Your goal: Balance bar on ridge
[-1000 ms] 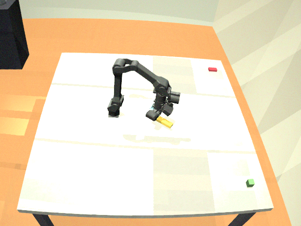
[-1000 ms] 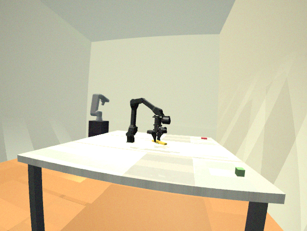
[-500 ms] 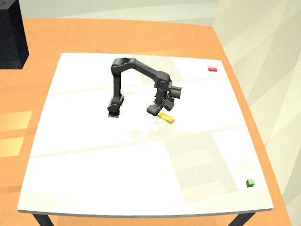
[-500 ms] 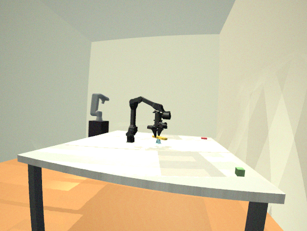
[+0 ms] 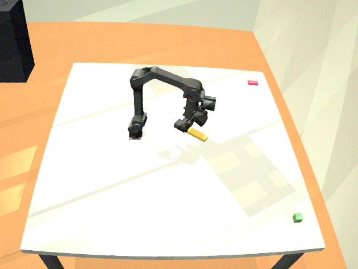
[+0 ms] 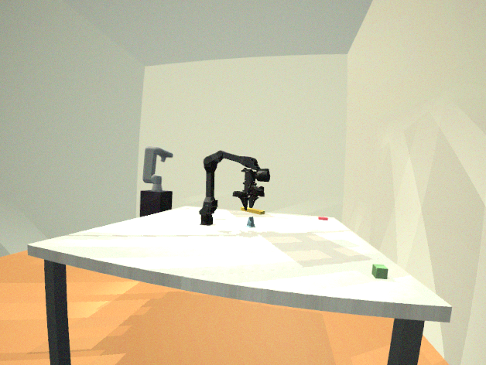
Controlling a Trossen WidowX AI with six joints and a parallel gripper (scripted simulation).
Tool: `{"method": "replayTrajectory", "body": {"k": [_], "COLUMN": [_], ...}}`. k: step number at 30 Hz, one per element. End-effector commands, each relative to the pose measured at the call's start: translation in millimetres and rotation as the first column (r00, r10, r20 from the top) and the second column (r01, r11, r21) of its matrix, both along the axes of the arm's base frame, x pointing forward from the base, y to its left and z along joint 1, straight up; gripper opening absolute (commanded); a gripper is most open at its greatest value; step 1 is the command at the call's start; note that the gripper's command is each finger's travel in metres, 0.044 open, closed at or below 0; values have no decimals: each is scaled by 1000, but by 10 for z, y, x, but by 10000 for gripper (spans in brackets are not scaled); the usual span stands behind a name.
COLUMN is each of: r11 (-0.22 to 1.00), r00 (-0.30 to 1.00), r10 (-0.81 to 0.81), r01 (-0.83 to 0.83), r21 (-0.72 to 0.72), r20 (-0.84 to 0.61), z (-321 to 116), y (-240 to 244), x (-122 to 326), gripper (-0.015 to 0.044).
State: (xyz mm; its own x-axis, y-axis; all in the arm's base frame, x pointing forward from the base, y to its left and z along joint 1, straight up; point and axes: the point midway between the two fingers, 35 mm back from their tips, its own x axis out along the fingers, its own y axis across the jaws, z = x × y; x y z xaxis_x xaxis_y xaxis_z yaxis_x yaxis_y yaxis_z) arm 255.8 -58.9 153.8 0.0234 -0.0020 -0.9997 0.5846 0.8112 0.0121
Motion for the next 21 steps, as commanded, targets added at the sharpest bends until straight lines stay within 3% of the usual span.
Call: {"method": "replayTrajectory", "body": {"k": [1,21], "r11": [1000,997], "r00": [1000,997], "r10": [-7,-80], "r01": [7,80], "r21": [-3,7], "r20": [5,4], "z": [38,41], "y": [80,867], "x": [7,-68], "gripper": [0,0]}}
